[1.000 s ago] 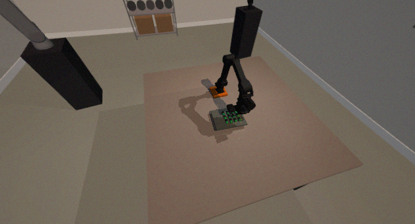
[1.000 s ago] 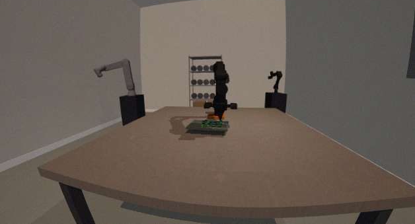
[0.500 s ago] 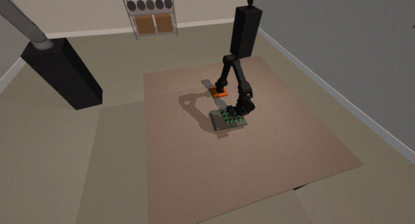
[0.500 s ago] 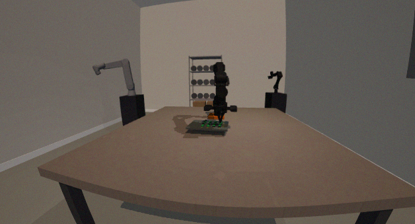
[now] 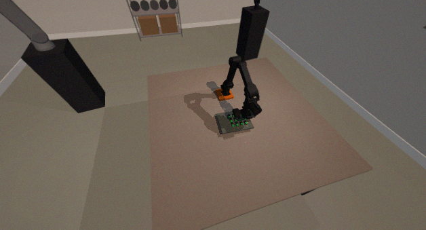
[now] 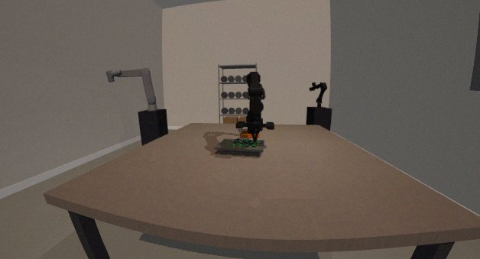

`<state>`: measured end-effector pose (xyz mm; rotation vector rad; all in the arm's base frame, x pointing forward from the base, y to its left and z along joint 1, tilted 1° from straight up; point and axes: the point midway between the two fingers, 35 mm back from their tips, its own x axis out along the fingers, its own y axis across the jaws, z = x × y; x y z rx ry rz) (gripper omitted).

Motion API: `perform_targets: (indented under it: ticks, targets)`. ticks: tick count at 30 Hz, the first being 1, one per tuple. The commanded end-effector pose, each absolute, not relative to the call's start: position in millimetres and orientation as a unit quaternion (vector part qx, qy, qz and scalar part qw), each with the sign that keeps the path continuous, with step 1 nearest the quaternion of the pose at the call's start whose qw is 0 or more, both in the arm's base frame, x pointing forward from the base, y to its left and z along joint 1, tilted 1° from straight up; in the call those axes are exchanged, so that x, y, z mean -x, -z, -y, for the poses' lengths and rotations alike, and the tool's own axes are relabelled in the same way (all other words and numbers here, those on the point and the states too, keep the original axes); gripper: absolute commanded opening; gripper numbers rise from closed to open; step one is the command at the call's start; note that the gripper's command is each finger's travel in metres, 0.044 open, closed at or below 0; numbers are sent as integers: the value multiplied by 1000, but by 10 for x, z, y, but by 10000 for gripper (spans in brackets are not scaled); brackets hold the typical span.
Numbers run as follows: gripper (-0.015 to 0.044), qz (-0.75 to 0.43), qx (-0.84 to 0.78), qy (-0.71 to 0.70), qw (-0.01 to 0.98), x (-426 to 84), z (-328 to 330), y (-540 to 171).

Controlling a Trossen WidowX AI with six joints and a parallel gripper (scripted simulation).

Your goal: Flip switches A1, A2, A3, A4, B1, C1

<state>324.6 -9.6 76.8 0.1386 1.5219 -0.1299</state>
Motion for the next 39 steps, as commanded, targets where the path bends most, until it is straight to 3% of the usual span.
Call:
perform_targets:
  ticks: [1,39]
  targets:
    - [0,-689,-65,59,720,-3246,92,-763]
    - [0,-689,-65,59,720,-3250,92,-713]
